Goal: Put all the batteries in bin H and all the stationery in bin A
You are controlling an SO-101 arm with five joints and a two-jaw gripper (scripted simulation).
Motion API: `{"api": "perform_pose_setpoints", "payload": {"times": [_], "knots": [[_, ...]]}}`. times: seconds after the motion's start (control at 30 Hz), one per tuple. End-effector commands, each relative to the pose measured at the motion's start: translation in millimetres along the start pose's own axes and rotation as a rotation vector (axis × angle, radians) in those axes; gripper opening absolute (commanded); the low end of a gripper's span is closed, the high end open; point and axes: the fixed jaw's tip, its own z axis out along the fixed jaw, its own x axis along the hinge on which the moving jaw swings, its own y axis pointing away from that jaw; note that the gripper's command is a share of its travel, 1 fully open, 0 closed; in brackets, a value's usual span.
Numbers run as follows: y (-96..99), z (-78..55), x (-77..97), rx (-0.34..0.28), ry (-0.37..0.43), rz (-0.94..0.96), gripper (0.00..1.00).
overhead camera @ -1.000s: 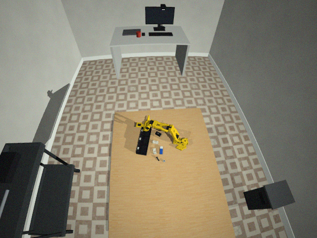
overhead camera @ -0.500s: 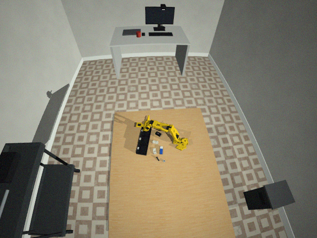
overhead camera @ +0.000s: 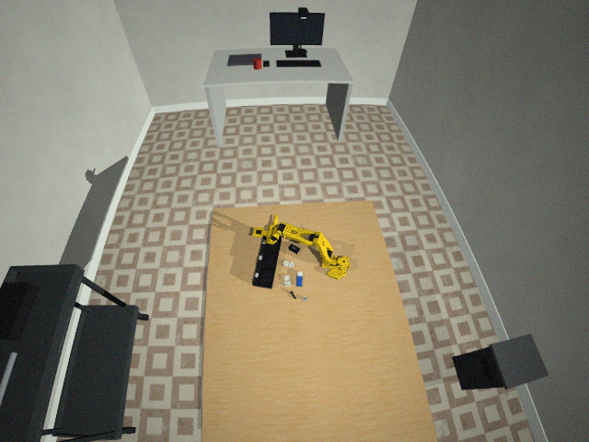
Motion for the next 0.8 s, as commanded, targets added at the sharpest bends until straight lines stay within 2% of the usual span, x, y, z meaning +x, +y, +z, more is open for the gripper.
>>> {"api": "perform_pose_setpoints", "payload": {"times": [0.0,0.17,0.23,0.5,0.77], "knots": [[9.7,-10.7,-13.8,-0.007,-0.061,0.009,1.00],[33.3,-12.9,-16.9,-0.045,-0.067,0.035,1.00],[33.3,-12.9,-16.9,-0.045,-0.067,0.035,1.00],[66.7,-17.3,-18.6,-0.101,-0.070,0.072,1.00],[73.7,-18.4,-18.5,-0.113,-0.069,0.079,1.00]]}}
